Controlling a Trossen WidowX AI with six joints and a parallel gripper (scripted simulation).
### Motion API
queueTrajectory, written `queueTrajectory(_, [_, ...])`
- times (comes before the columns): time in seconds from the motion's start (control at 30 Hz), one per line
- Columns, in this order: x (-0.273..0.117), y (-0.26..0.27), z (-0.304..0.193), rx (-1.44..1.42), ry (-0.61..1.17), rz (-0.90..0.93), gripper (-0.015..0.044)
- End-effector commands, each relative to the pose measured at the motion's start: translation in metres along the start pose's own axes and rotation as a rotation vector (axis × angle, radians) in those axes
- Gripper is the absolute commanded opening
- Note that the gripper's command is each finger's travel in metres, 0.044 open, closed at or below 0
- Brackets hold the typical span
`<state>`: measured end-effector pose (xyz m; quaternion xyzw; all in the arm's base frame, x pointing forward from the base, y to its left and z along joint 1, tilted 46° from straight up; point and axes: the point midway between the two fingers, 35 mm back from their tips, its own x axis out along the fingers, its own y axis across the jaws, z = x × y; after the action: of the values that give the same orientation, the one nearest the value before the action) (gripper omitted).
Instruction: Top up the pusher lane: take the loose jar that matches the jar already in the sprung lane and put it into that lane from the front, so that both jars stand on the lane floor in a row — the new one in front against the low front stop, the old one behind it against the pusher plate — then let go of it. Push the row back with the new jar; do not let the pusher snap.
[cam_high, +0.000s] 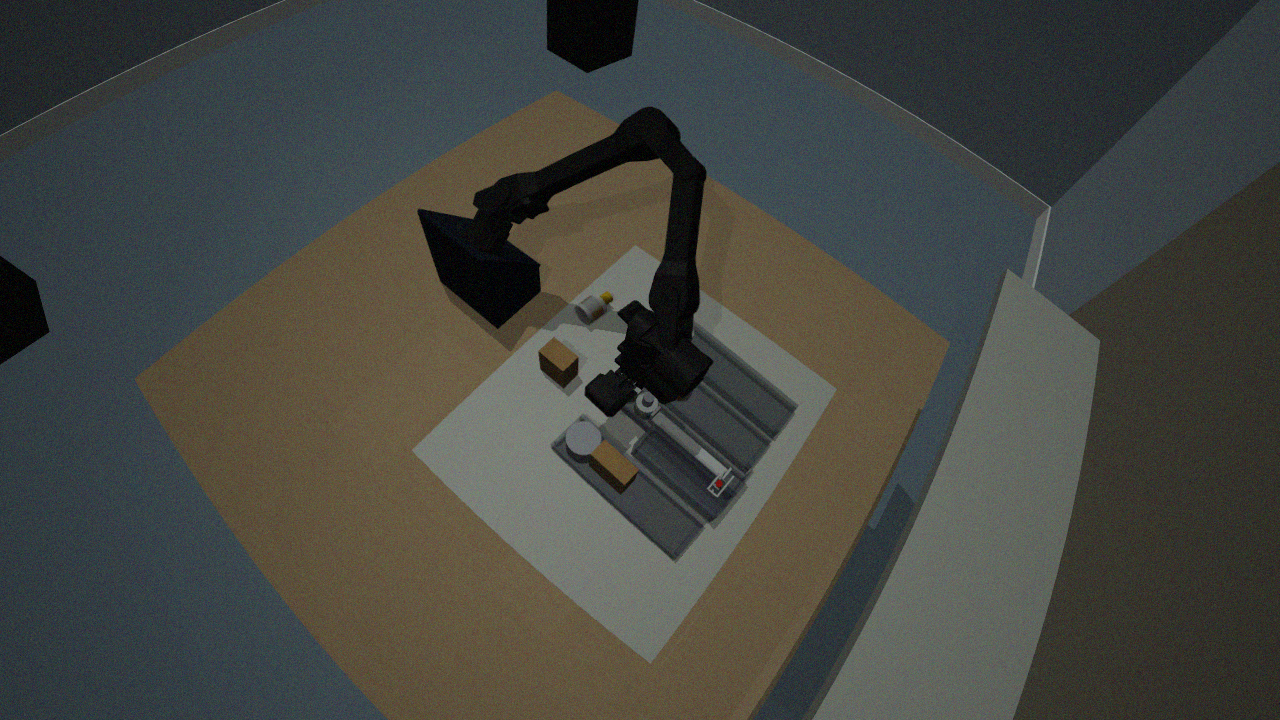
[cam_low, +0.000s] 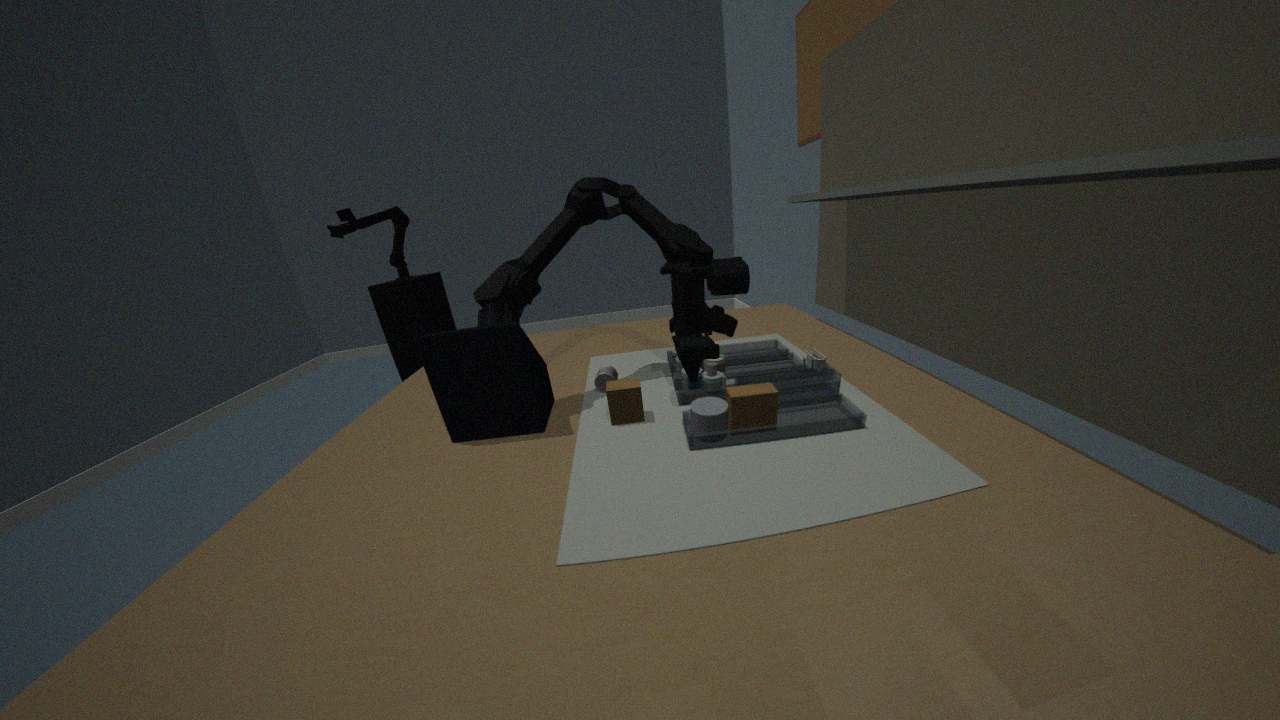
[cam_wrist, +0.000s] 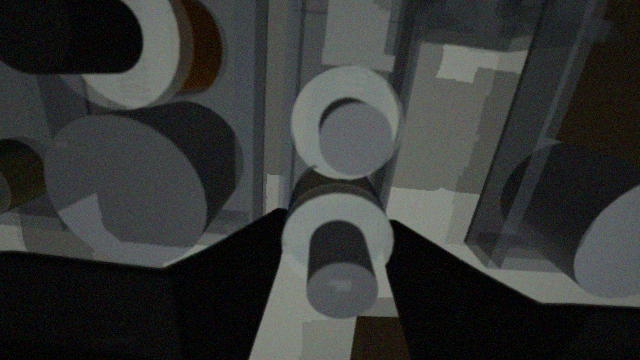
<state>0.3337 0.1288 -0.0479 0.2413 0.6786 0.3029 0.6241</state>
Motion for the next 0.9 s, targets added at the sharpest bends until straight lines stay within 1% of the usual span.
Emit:
queueTrajectory(0.0, [0.0008, 0.0016, 0.0041, -0.008, -0.013, 0.007, 0.0])
queueTrajectory(0.87, [0.0101, 0.0013, 0.0024, -0.008, -0.013, 0.007, 0.0])
